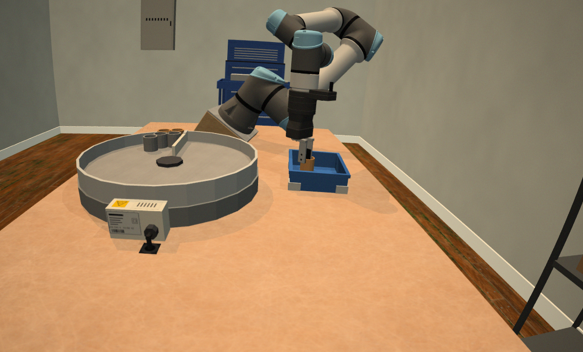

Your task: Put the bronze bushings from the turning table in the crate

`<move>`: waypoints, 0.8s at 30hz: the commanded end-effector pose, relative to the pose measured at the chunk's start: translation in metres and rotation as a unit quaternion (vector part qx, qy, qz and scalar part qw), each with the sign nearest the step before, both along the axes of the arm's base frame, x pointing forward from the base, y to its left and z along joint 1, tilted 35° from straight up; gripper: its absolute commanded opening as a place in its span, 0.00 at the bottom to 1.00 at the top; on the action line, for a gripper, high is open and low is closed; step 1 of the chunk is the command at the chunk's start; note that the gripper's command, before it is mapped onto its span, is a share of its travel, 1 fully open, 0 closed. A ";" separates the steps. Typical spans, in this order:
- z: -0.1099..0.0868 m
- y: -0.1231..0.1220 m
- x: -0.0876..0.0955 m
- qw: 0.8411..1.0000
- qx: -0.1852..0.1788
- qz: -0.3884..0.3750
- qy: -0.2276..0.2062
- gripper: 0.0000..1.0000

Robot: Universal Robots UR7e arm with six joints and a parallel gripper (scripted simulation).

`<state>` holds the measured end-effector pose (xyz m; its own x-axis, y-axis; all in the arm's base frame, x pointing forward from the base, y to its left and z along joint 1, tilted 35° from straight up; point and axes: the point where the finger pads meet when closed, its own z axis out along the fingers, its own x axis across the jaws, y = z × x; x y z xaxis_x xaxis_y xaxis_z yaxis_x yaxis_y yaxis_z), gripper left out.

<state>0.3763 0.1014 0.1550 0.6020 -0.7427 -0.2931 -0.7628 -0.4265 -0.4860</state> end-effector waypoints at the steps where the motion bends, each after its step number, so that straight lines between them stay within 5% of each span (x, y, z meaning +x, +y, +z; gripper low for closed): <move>1: 0.001 0.000 0.000 1.000 0.000 0.000 0.000 0.47; 24: 0.006 -0.004 -0.002 1.000 0.000 0.000 0.000 0.47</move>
